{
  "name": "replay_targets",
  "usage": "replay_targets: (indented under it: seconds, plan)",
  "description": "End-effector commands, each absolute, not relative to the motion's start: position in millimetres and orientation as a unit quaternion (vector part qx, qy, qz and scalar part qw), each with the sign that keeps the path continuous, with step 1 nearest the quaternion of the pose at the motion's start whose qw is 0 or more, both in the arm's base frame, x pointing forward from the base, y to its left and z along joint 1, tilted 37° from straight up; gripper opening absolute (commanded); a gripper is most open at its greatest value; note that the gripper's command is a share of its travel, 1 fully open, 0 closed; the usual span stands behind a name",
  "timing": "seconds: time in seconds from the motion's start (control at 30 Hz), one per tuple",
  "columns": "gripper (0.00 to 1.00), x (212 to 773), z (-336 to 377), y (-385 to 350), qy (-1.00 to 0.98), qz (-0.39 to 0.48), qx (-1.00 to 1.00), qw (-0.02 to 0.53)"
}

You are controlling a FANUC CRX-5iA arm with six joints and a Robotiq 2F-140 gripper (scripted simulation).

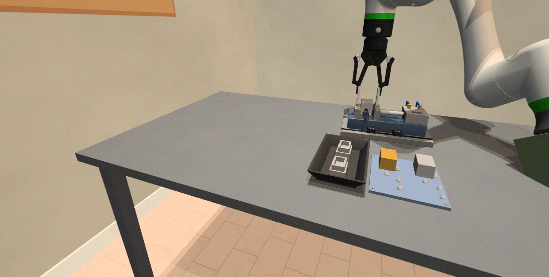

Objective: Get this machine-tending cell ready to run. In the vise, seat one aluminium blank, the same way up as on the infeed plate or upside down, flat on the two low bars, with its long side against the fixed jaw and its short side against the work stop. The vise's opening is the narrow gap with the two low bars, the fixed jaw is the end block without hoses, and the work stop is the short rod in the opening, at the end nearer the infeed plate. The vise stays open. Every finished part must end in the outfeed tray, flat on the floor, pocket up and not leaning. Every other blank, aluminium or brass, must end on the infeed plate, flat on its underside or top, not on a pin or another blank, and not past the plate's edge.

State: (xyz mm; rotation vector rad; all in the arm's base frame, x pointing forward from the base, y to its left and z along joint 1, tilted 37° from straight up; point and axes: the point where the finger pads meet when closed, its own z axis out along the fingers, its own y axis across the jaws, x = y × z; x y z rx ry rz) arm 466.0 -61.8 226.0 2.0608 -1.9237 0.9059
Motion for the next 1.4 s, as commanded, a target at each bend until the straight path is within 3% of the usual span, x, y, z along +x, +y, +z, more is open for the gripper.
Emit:
replay_targets:
  seconds: [0.0,1.37]
  plan:
    - [0.40,466,226,-62,-0.647,0.305,0.693,0.090]
    - [0.40,455,256,-42,-0.647,0.305,0.693,0.090]
